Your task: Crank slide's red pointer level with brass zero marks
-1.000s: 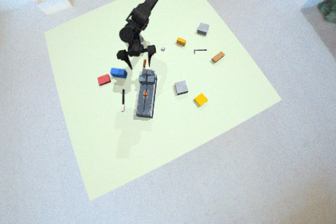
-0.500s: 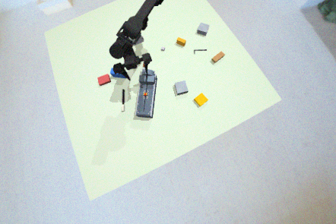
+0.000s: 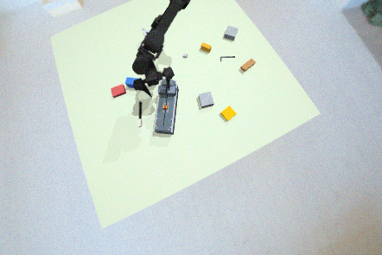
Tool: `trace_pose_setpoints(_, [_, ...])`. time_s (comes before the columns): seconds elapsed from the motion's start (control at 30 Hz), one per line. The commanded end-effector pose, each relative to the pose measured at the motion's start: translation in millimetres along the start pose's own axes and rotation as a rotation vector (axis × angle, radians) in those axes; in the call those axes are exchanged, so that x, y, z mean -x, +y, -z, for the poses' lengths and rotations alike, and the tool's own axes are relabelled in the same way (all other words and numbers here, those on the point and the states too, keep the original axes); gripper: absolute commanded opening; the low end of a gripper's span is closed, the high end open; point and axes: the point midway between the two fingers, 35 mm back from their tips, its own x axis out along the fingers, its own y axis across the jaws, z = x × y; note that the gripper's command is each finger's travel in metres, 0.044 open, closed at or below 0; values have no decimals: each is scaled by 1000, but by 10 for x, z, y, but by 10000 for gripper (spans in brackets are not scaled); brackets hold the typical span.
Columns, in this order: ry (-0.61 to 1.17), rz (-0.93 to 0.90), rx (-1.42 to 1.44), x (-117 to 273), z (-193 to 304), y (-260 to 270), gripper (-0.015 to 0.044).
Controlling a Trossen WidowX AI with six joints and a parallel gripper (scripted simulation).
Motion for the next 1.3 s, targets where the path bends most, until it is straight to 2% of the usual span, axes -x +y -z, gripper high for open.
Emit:
trace_pose_setpoints(0.0, [-4, -1, -4, -17, 13, -3, 440])
trace_pose_setpoints(0.4, [-4, -1, -4, -10, 7, -3, 440])
trace_pose_setpoints(0.83, [-1, 2, -1, 450, -315, -1, 440])
trace_pose_setpoints(1.27, [-36, 125, -128, 724, -31, 282, 440])
